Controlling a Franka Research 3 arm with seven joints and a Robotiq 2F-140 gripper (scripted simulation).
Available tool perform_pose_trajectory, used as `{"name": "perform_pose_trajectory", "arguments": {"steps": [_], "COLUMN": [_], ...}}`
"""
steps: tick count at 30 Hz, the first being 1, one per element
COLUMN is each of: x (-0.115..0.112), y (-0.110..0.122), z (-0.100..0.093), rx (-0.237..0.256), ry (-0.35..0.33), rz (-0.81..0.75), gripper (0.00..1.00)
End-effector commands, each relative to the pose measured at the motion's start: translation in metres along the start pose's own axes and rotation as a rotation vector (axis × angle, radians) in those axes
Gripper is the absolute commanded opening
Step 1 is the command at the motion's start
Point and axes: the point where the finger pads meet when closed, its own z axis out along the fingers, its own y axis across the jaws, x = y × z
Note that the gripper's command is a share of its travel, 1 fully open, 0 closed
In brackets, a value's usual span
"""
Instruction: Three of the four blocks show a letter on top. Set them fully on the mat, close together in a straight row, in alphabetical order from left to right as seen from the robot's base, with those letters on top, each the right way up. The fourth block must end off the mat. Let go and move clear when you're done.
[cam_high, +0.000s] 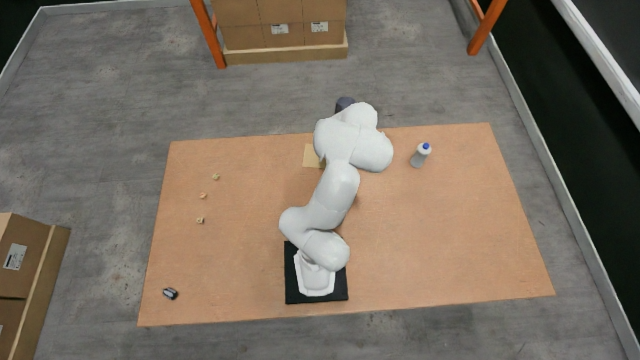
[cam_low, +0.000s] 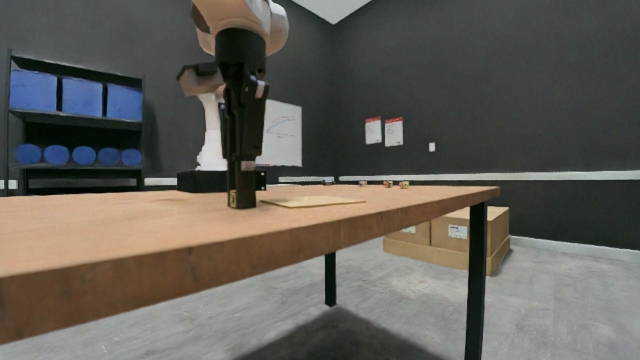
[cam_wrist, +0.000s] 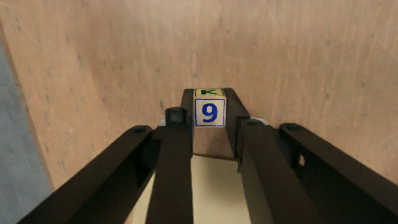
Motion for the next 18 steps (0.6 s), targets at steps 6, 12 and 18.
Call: {"name": "perform_pose_trajectory", "arguments": {"steps": [6, 12, 18], "x": [0.0005, 0.0005, 0.0005], "y": [-0.0012, -0.0012, -0.0012], "z": [0.0001, 0.0001, 0.0001], "rx": [0.003, 0.003, 0.003], "ry": [0.001, 0.001, 0.001], "rz": [0.005, 0.005, 0.005], "gripper": [0.22, 0.22, 0.24]}}
